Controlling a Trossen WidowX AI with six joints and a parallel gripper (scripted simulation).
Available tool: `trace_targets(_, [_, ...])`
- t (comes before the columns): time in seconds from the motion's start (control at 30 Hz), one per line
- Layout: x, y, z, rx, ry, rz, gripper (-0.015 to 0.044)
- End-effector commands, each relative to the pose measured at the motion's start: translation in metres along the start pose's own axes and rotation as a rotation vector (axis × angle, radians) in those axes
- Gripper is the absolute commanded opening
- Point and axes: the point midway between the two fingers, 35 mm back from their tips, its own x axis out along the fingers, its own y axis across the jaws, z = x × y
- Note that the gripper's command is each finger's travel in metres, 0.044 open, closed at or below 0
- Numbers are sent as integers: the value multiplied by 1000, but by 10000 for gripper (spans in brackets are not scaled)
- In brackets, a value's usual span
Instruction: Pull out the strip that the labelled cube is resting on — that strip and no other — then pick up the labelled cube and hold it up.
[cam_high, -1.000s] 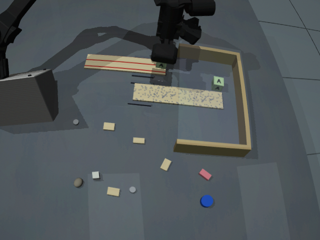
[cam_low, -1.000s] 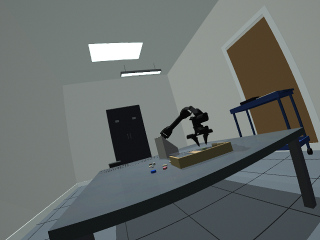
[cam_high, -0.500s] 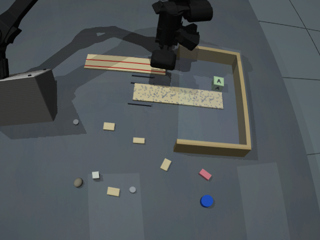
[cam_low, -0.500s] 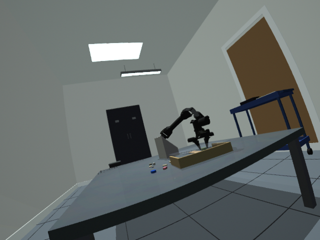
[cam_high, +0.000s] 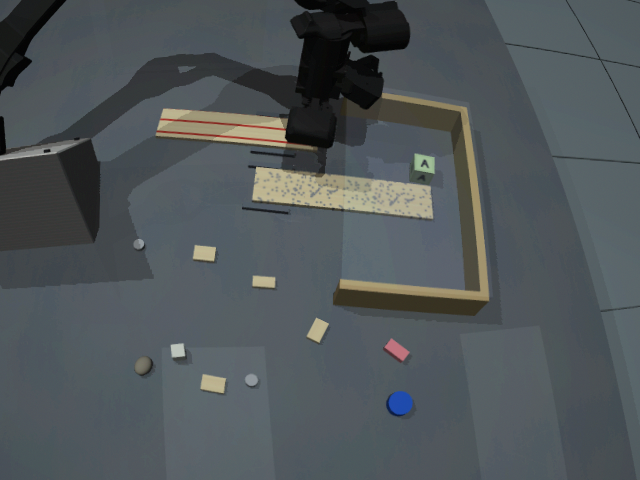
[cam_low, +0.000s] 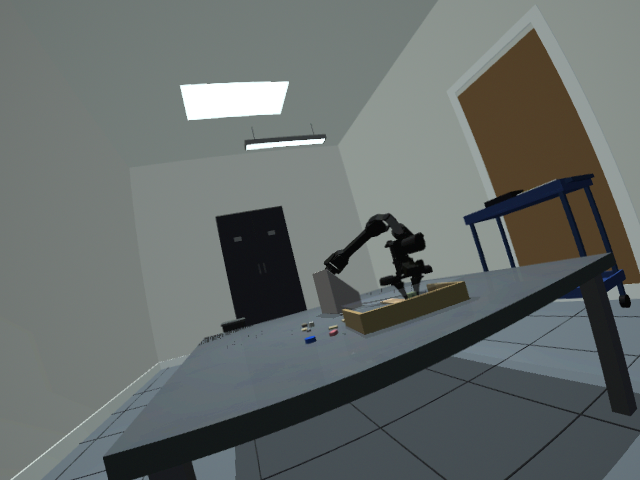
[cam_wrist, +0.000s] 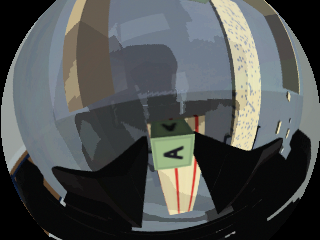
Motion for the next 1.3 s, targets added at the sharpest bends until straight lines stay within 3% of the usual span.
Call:
trace_targets(0.0, [-1,0,0,0,-1,0,132])
trace_targets(0.17, [-1,0,0,0,-1,0,98])
trace_targets(0.3, [-2,-1,-1,0,-1,0,0])
trace_targets(0.87, [-41,-30,-49,5,1,-6,0])
trace_targets(1.27, [-43,-45,-73,6,2,-7,0])
